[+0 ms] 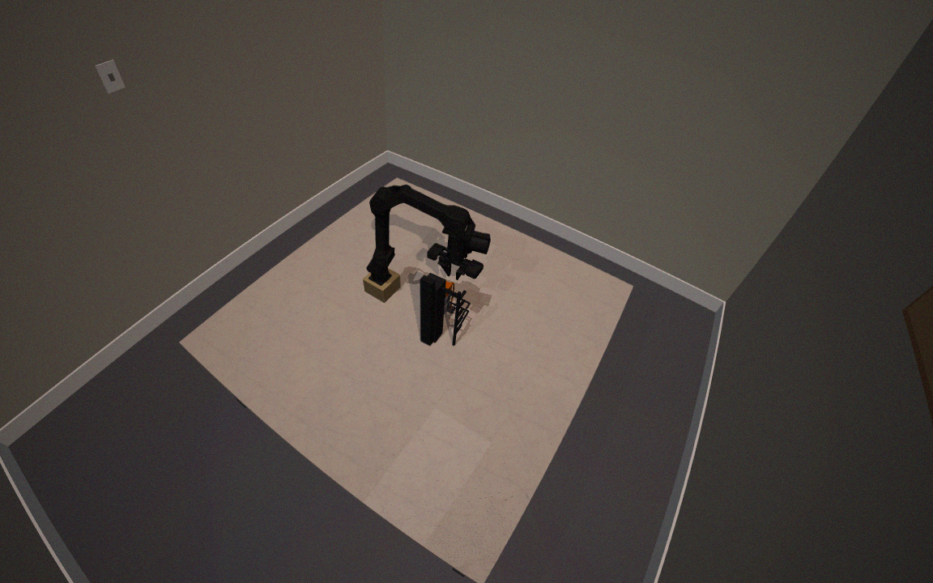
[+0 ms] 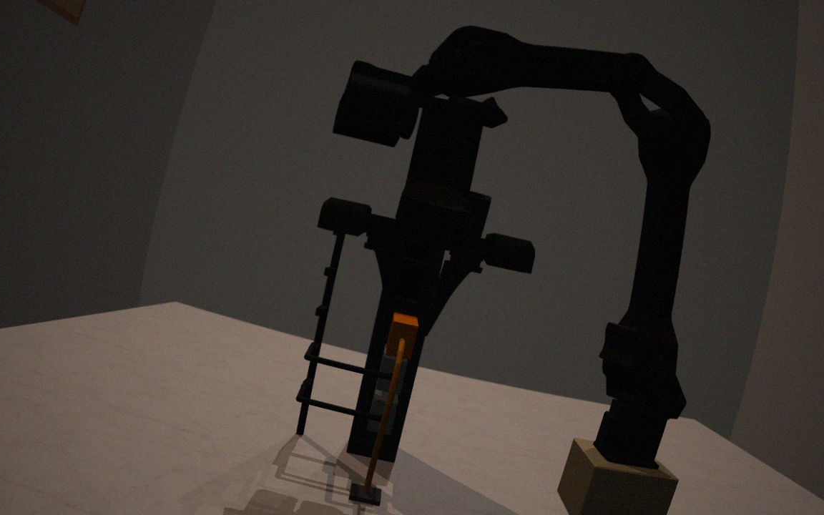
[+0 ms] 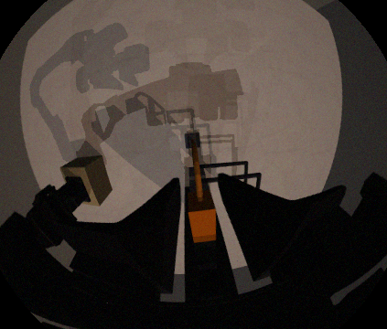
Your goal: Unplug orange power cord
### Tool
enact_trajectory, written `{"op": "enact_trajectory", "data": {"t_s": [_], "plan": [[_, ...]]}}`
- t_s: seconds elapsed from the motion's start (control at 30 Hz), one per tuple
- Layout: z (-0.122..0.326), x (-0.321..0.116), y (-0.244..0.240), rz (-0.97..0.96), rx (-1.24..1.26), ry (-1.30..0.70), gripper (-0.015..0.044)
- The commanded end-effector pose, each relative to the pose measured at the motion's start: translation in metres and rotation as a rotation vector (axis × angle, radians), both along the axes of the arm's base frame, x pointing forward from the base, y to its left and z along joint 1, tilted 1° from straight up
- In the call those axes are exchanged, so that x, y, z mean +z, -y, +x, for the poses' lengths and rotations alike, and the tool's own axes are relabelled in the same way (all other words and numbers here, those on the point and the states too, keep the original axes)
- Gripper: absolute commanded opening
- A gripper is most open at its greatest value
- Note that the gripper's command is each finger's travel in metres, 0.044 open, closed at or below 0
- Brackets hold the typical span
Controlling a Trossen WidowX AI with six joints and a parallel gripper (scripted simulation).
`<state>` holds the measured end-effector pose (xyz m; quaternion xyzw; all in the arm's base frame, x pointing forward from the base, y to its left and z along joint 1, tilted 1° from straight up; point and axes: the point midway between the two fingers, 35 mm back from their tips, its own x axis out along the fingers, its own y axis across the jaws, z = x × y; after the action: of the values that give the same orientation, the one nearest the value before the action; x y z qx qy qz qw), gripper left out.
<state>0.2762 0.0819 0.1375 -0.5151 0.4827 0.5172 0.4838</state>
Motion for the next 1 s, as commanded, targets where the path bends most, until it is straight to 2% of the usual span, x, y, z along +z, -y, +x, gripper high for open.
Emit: {"op": "enact_trajectory", "data": {"t_s": [0.0,0.5,0.97], "plan": [[0.0,0.0,0.001,-0.002,0.003,0.0,0.016],[0.0,0.009,0.002,0.0,0.006,0.01,0.016],[0.003,0.009,0.024,-0.002,0.006,0.011,0.016]]}}
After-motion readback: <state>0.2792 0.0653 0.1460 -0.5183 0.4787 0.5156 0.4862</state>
